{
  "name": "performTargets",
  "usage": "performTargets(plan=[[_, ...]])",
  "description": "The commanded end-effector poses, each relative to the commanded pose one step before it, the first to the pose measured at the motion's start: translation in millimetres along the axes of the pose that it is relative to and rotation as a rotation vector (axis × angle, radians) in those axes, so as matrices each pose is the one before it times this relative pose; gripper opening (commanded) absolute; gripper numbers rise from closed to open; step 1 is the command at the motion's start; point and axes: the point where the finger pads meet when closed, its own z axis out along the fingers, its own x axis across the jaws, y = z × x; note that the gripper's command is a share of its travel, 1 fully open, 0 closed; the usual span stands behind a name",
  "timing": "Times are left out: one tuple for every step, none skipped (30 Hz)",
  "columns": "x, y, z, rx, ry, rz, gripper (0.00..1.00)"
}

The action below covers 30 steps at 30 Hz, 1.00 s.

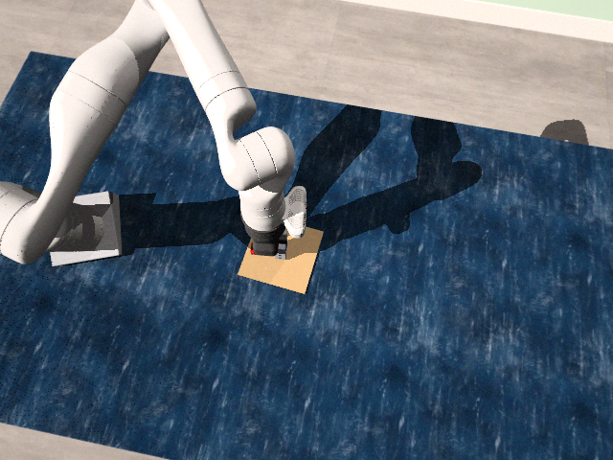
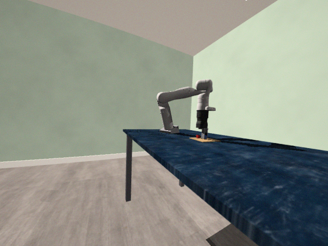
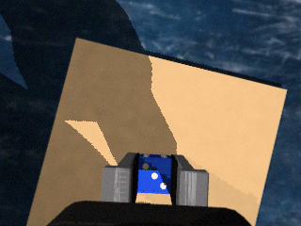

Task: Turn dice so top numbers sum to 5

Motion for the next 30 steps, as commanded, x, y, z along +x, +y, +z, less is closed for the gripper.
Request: performTargets(plan=[[-0.20, -0.37, -0.41, 0.00122, -0.00069, -0.00011, 0.40], [0.00, 0.00, 0.11, 0.00000, 0.00000, 0.00000, 0.40], [0.00, 0.00, 0.15, 0.00000, 0.00000, 0.00000, 0.40], [0.00, 0.00, 0.18, 0.00000, 0.00000, 0.00000, 0.40], [0.00, 0.00, 0.00, 0.00000, 0.00000, 0.00000, 0.40], [0.00, 0.00, 0.00, 0.00000, 0.00000, 0.00000, 0.40], [0.00, 0.00, 0.22, 0.00000, 0.00000, 0.00000, 0.40], [0.00, 0.00, 0.25, 0.00000, 0.00000, 0.00000, 0.40], [0.00, 0.00, 0.27, 0.00000, 0.00000, 0.00000, 0.40], [0.00, 0.00, 0.28, 0.00000, 0.00000, 0.00000, 0.40], [0.00, 0.00, 0.29, 0.00000, 0.00000, 0.00000, 0.40], [0.00, 0.00, 0.29, 0.00000, 0.00000, 0.00000, 0.40], [0.00, 0.00, 0.28, 0.00000, 0.00000, 0.00000, 0.40], [0.00, 0.00, 0.27, 0.00000, 0.00000, 0.00000, 0.40], [0.00, 0.00, 0.25, 0.00000, 0.00000, 0.00000, 0.40], [0.00, 0.00, 0.22, 0.00000, 0.00000, 0.00000, 0.40], [0.00, 0.00, 0.18, 0.00000, 0.00000, 0.00000, 0.40], [0.00, 0.00, 0.15, 0.00000, 0.00000, 0.00000, 0.40], [0.00, 0.00, 0.11, 0.00000, 0.00000, 0.00000, 0.40], [0.00, 0.00, 0.07, 0.00000, 0.00000, 0.00000, 0.40], [0.00, 0.00, 0.04, 0.00000, 0.00000, 0.00000, 0.40], [0.00, 0.00, 0.00, 0.00000, 0.00000, 0.00000, 0.40], [0.00, 0.00, 0.00, 0.00000, 0.00000, 0.00000, 0.40], [0.00, 0.00, 0.02, 0.00000, 0.00000, 0.00000, 0.40], [0.00, 0.00, 0.00, 0.00000, 0.00000, 0.00000, 0.40], [0.00, 0.00, 0.00, 0.00000, 0.00000, 0.00000, 0.40], [0.00, 0.00, 0.00, 0.00000, 0.00000, 0.00000, 0.40], [0.00, 0.00, 0.00, 0.00000, 0.00000, 0.00000, 0.40], [0.00, 0.00, 0.00, 0.00000, 0.00000, 0.00000, 0.40], [0.00, 0.00, 0.00, 0.00000, 0.00000, 0.00000, 0.40]])
